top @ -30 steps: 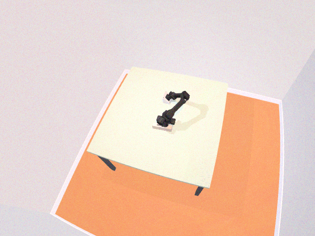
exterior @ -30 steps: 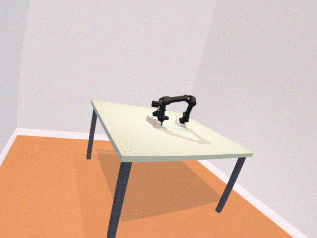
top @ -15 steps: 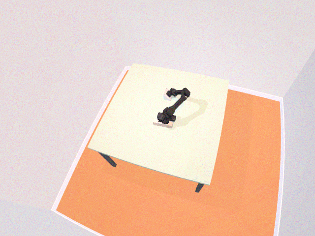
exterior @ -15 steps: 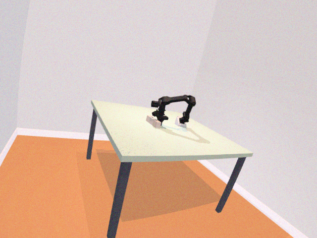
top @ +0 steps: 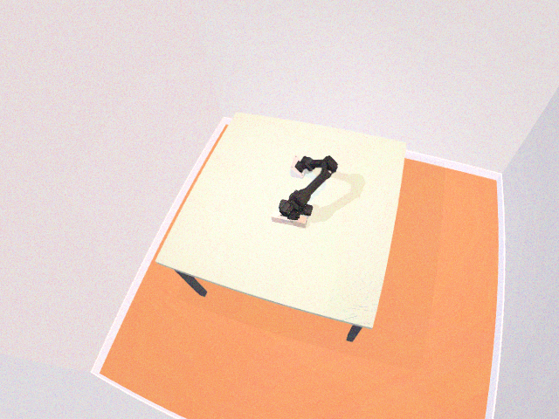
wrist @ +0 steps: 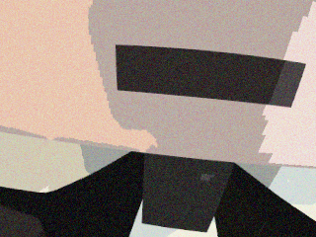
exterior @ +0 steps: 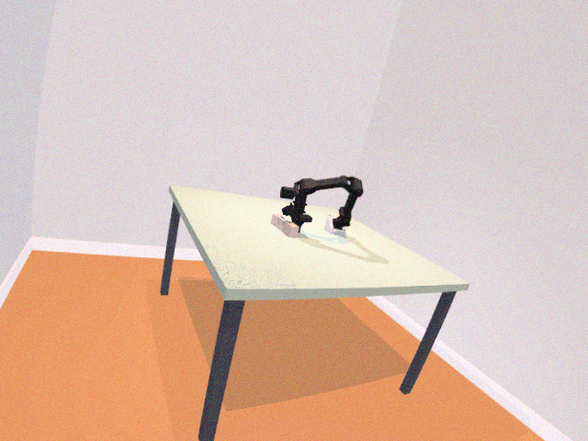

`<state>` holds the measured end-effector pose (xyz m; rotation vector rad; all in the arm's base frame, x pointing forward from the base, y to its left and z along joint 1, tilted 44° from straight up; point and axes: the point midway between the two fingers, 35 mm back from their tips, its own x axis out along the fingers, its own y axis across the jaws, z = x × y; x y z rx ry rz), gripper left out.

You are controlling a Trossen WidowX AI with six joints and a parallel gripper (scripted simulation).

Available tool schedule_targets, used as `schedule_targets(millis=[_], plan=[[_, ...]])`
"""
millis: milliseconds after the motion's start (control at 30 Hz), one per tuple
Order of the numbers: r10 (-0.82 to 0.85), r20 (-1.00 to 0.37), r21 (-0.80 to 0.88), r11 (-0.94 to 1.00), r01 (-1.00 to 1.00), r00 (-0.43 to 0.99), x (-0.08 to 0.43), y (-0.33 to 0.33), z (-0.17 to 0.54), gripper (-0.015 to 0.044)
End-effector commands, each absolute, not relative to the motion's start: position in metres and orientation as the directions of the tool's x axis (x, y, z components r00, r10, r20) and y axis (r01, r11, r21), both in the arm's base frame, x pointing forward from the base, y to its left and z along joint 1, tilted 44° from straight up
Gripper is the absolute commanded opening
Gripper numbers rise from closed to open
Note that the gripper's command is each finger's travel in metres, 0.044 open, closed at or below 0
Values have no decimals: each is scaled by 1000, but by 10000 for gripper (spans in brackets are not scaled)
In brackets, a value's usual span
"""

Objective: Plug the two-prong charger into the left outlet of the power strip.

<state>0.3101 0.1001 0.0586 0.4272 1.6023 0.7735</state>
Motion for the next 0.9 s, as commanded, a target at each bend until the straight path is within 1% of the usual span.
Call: schedule_targets(millis=[0,867], plan=[[672,-723,691,701,-174,-163,317,102,61,0],[672,-723,691,701,-174,-164,315,102,61,0]])
